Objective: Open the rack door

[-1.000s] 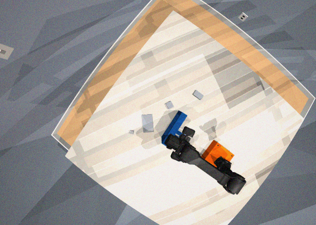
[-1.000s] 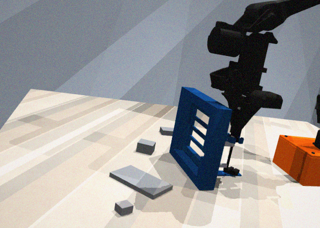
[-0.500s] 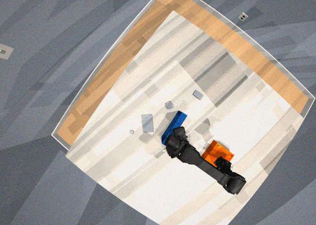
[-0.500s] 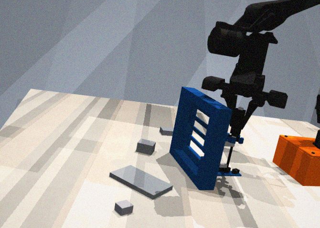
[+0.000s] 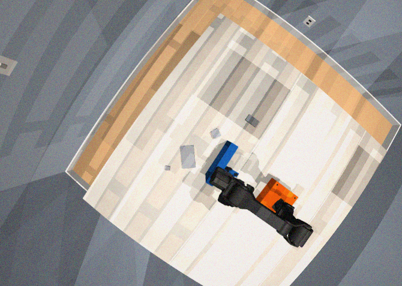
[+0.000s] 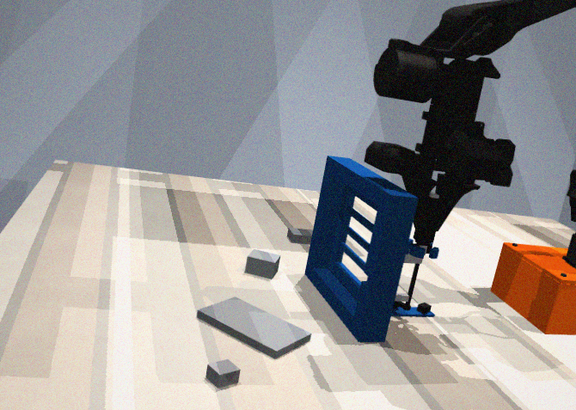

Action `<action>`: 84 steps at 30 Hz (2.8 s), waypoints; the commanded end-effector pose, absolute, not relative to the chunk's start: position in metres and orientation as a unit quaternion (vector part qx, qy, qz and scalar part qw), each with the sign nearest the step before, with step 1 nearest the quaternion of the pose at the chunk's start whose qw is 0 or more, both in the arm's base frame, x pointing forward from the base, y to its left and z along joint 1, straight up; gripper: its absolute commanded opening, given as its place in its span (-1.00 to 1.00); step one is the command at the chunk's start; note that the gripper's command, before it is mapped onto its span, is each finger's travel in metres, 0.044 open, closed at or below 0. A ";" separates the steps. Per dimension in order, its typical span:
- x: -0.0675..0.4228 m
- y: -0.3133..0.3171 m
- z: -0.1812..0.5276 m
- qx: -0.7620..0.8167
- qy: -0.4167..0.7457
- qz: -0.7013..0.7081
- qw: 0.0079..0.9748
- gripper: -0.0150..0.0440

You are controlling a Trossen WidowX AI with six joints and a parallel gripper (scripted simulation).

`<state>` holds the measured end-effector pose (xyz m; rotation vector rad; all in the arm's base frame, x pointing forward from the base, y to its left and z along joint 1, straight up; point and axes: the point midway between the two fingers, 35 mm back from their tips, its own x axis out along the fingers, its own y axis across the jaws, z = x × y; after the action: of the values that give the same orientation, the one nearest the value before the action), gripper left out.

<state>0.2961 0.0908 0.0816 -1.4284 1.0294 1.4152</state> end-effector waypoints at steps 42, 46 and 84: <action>0.297 0.090 0.080 -0.453 0.538 0.447 0.553 0.47; 0.297 0.090 0.080 -0.396 0.579 0.392 0.595 0.47; 0.297 0.090 0.080 0.248 0.658 -0.238 0.670 0.47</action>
<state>0.2966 0.0906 0.0809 0.4483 1.5095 -0.4200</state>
